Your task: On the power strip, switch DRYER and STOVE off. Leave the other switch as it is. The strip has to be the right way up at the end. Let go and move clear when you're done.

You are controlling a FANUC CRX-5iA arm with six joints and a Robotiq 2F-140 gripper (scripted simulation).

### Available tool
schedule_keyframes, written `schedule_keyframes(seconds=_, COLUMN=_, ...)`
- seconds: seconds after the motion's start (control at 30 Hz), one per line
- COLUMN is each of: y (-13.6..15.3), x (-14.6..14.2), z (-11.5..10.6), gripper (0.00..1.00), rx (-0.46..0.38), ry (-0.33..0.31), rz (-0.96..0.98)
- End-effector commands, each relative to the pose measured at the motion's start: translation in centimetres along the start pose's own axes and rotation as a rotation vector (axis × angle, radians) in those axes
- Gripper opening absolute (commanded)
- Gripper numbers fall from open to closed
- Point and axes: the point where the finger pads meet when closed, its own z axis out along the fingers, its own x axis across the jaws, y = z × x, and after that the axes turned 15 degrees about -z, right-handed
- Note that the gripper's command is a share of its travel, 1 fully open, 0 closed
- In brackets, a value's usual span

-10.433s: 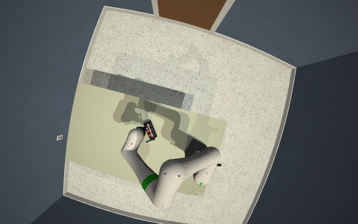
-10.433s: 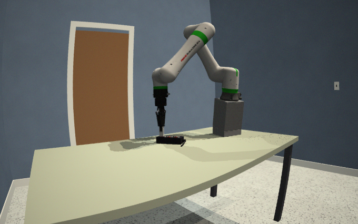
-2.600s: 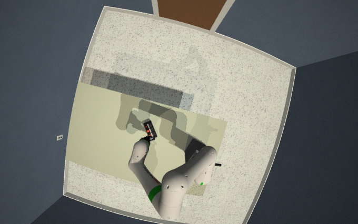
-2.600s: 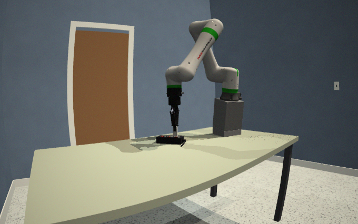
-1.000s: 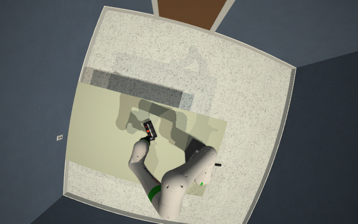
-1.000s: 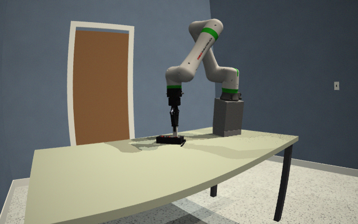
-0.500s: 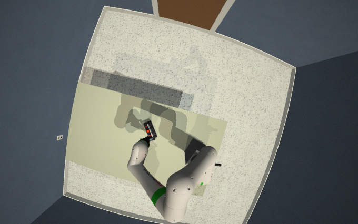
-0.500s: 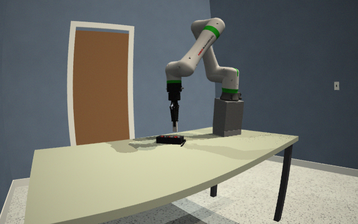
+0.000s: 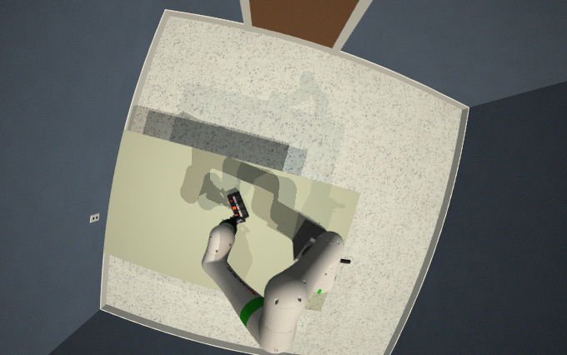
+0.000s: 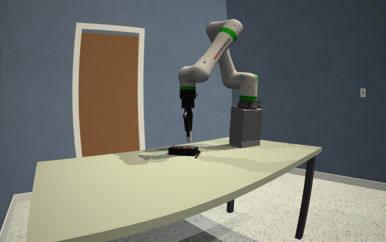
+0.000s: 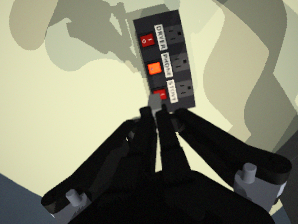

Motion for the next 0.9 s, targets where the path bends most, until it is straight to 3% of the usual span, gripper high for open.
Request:
schedule_keyframes(seconds=0.0, y=0.0, x=0.0, z=0.0, gripper=0.0, rx=0.0, ry=0.0, rz=0.0)
schedule_keyframes(seconds=0.1, y=0.0, x=0.0, z=0.0, gripper=0.0, rx=0.0, ry=0.0, rz=0.0)
schedule_keyframes(seconds=0.13, y=0.0, x=0.0, z=0.0, gripper=1.0, rx=0.0, ry=0.0, rz=0.0)
schedule_keyframes(seconds=0.43, y=0.0, x=0.0, z=-1.0, gripper=1.0, rx=0.0, ry=0.0, rz=0.0)
schedule_keyframes(seconds=0.87, y=0.0, x=0.0, z=-6.1, gripper=1.0, rx=0.0, ry=0.0, rz=0.0)
